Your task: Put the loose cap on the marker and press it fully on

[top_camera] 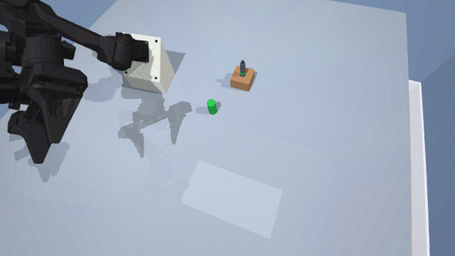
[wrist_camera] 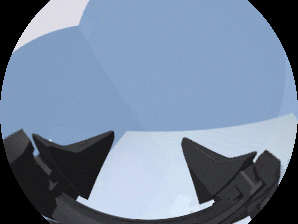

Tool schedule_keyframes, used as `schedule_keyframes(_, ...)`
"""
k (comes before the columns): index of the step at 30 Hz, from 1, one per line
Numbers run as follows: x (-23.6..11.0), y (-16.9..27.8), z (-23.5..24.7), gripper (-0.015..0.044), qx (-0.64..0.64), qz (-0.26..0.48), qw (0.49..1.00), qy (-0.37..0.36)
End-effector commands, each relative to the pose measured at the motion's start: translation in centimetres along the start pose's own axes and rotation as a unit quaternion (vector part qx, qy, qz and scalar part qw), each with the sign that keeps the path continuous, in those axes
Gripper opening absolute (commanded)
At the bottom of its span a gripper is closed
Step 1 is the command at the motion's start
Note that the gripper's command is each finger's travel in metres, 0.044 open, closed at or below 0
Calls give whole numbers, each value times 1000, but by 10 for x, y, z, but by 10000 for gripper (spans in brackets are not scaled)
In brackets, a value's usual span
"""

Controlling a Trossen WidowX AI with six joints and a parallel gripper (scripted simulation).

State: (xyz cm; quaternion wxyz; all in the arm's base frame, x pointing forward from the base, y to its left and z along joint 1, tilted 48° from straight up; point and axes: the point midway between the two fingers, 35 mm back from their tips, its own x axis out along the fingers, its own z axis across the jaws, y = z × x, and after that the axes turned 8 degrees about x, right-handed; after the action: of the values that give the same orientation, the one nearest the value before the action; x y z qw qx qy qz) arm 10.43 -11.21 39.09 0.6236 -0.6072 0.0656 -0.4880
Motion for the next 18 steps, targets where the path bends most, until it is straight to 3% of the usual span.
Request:
schedule_keyframes(1, 1, 2, 1, 374, -3, 6, 1000, -1)
schedule_keyframes(6, 20, 66, 27, 242, -75, 151, 985, -26)
schedule_keyframes(12, 16, 153, 58, 241, -196, 331, 920, -72)
schedule_keyframes(18, -15, 227, 77, 241, -331, 473, 807, -124)
